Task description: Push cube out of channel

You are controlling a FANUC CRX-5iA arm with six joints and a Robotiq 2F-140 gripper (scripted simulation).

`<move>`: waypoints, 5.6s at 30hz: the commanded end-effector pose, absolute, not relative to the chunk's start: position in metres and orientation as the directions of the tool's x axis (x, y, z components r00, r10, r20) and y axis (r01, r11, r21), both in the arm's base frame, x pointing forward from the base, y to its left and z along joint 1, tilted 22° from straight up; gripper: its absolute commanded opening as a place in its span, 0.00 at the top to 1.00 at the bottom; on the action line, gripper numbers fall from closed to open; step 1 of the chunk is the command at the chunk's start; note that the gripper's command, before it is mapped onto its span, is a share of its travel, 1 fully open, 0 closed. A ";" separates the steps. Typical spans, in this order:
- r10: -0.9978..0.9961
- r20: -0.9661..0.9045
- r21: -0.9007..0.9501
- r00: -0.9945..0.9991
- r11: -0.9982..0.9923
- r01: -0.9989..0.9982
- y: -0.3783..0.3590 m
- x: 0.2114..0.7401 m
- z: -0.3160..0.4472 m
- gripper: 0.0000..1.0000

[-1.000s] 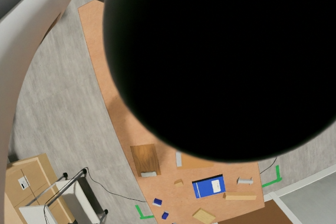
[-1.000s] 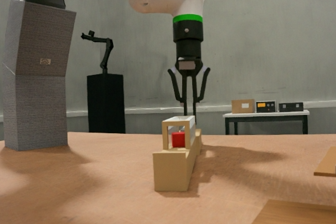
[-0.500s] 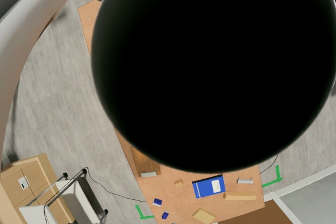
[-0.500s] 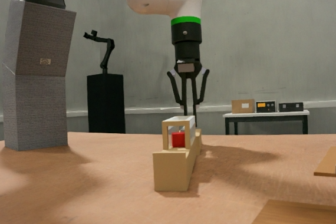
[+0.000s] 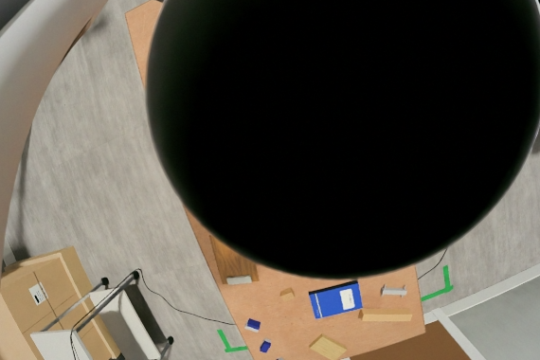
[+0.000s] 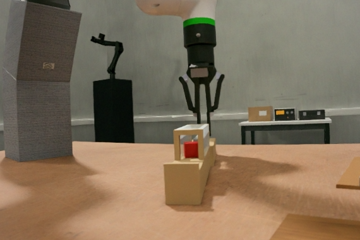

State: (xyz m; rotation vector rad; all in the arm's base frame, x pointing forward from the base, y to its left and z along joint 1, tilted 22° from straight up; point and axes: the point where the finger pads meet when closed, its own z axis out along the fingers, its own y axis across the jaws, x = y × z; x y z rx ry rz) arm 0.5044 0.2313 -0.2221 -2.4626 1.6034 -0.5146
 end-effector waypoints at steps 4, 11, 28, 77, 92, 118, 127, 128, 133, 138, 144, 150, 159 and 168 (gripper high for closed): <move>-0.909 0.198 -0.315 0.367 -0.414 -0.854 0.232 0.505 -0.222 0.90; -0.909 0.198 -0.315 0.367 -0.414 -0.854 0.232 0.505 -0.222 0.90; -0.909 0.198 -0.315 0.367 -0.414 -0.854 0.225 0.507 -0.220 0.90; -0.909 0.198 -0.315 0.367 -0.414 -0.854 0.126 0.548 -0.198 0.90; -0.909 0.198 -0.315 0.367 -0.414 -0.854 0.103 0.557 -0.193 0.90; -0.909 0.198 -0.315 0.367 -0.414 -0.854 0.096 0.560 -0.192 0.90; -0.909 0.198 -0.315 0.367 -0.414 -0.854 0.096 0.560 -0.192 0.90; -0.909 0.198 -0.315 0.367 -0.414 -0.854 0.096 0.560 -0.192 0.90; -0.909 0.198 -0.315 0.367 -0.414 -0.854 0.096 0.560 -0.192 0.90; -0.909 0.198 -0.315 0.367 -0.414 -0.854 0.096 0.560 -0.192 0.90; -0.909 0.198 -0.315 0.367 -0.414 -0.854 0.096 0.560 -0.192 0.90; -0.909 0.198 -0.315 0.367 -0.414 -0.854 0.096 0.560 -0.192 0.70; -0.909 0.198 -0.315 0.367 -0.414 -0.854 0.096 0.560 -0.192 0.70; -0.909 0.198 -0.315 0.367 -0.414 -0.854 0.096 0.560 -0.192 0.70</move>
